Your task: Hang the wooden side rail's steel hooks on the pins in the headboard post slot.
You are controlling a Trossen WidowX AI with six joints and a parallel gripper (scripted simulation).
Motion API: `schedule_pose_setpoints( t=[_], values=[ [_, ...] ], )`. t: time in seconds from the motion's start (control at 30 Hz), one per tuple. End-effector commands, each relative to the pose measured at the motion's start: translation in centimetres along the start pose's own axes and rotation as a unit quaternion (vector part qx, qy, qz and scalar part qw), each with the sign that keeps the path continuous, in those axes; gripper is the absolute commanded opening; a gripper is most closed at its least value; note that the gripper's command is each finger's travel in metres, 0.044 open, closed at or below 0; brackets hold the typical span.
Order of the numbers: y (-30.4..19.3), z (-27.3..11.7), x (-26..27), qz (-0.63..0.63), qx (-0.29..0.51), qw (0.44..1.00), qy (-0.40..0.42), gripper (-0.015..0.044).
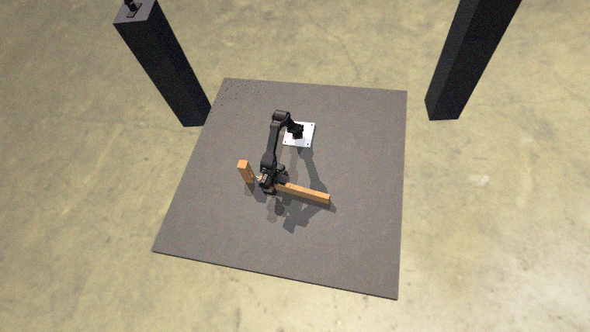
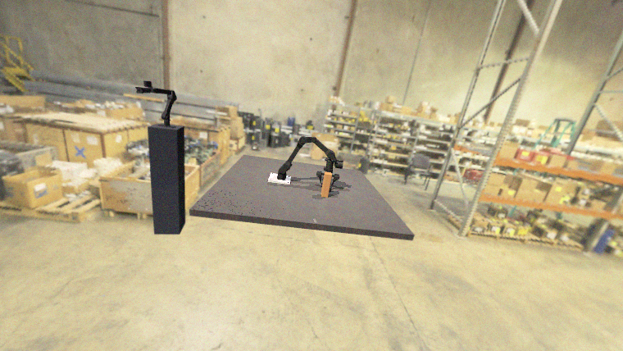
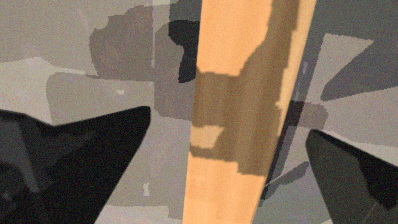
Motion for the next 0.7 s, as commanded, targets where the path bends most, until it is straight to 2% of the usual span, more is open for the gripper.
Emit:
schedule_pose_setpoints(
  t=[0.0, 0.1, 0.53, 0.67],
  values=[
    [0.01, 0.59, 0.20, -0.002, -0.001, 1.000, 0.006, 0.0440],
    [0.01, 0.59, 0.20, -0.002, -0.001, 1.000, 0.006, 0.0440],
    [0.01, 0.59, 0.20, -0.002, -0.001, 1.000, 0.006, 0.0099],
    [0.01, 0.59, 0.20, -0.002, -0.001, 1.000, 0.006, 0.0072]
  ],
)
Point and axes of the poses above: the point midway between the two fingers, 35 mm back from their tips, its own z axis out along the fingers, its own x axis across the jaws, y = z × x, the point moved 1 cm from there along -z, back along the fingers, and after that the axes turned 7 degrees about z, right-handed, at the moved point
